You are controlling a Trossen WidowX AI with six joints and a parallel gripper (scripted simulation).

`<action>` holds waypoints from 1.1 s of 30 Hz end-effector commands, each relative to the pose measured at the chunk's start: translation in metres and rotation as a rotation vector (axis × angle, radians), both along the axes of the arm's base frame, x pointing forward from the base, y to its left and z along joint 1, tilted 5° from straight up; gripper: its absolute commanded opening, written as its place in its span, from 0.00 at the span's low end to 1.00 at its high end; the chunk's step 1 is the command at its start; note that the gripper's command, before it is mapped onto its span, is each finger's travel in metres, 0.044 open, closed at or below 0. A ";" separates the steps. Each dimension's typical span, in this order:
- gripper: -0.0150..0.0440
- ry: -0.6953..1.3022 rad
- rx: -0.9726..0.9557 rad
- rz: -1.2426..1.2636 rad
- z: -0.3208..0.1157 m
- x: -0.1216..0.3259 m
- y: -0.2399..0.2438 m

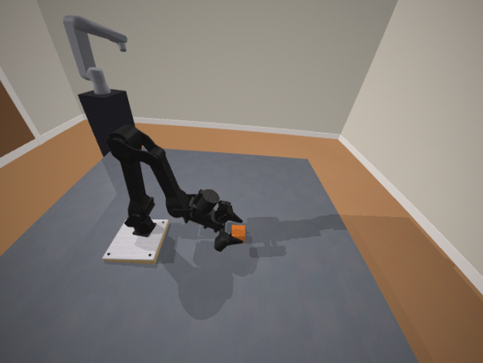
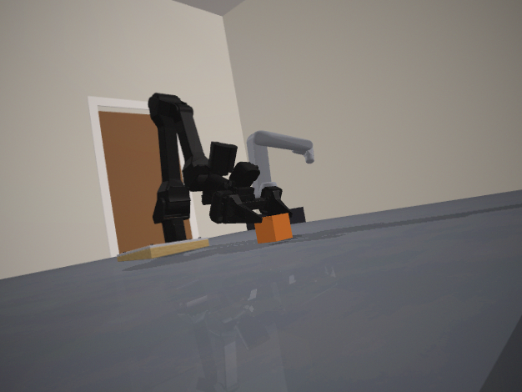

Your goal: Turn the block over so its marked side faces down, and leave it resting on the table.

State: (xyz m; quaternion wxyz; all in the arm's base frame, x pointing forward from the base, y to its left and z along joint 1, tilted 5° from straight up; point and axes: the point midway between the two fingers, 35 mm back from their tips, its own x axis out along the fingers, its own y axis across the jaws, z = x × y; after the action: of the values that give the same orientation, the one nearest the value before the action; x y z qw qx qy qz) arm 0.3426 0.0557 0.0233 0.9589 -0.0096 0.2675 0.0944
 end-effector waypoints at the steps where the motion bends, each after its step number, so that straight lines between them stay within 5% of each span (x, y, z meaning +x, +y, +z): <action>1: 1.00 0.000 0.004 -0.002 0.000 0.000 0.000; 12: 1.00 0.007 0.003 -0.002 0.000 0.001 0.000; 26: 1.00 0.507 -0.093 0.015 0.064 -0.010 -0.005; 33: 1.00 0.539 -0.098 0.017 0.071 -0.015 -0.005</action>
State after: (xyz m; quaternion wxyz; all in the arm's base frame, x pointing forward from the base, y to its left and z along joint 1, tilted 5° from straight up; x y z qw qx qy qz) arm 0.3391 0.0533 0.0449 0.8723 -0.0233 0.4805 0.0874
